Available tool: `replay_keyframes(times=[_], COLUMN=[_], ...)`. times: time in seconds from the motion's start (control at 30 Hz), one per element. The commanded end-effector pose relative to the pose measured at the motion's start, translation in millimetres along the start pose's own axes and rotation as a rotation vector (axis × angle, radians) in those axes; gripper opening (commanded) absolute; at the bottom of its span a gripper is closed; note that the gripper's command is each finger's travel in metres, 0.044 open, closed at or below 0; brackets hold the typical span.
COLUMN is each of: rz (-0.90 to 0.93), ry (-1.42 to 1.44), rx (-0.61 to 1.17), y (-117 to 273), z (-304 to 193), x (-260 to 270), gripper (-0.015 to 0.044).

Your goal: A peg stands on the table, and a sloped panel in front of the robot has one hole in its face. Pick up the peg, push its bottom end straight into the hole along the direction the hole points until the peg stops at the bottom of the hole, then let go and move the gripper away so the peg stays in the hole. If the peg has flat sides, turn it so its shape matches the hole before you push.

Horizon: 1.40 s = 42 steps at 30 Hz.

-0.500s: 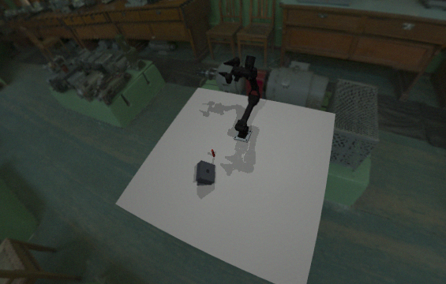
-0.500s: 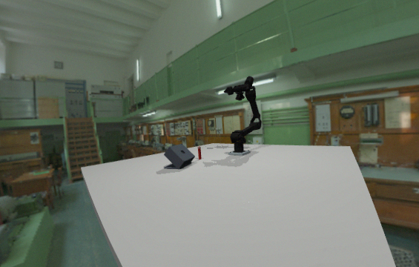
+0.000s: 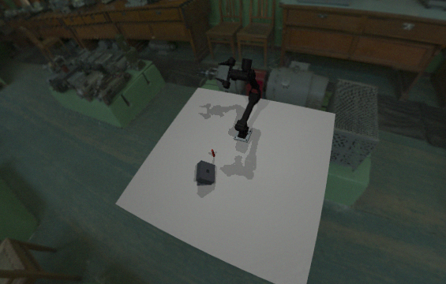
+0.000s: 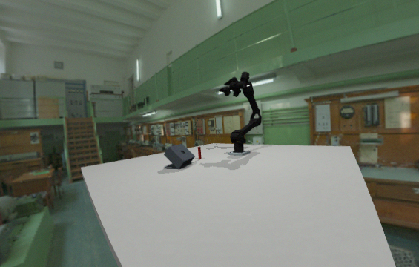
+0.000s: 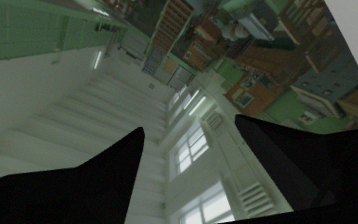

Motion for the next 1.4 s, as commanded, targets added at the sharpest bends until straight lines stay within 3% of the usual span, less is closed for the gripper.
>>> replay_keyframes(times=[0.0, 0.7, 1.37], rz=[-0.016, -0.108, -0.247], ry=[0.192, 1.089, 1.842], rx=[0.042, 0.263, 0.577], y=[-3, -19, -35], z=[-25, -115, -154], x=[-16, -101, -211], gripper=[0.0440, 0.0440, 0.0440])
Point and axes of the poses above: the point midway between the two fingers, 35 mm back from their tips, its own y axis back along the fingers, its own x axis across the jaws, z = x × y, the point moved 2 cm from there along y, back along the fingers, and after that the axes turned 14 degrees about y, right-handed, at the moved point
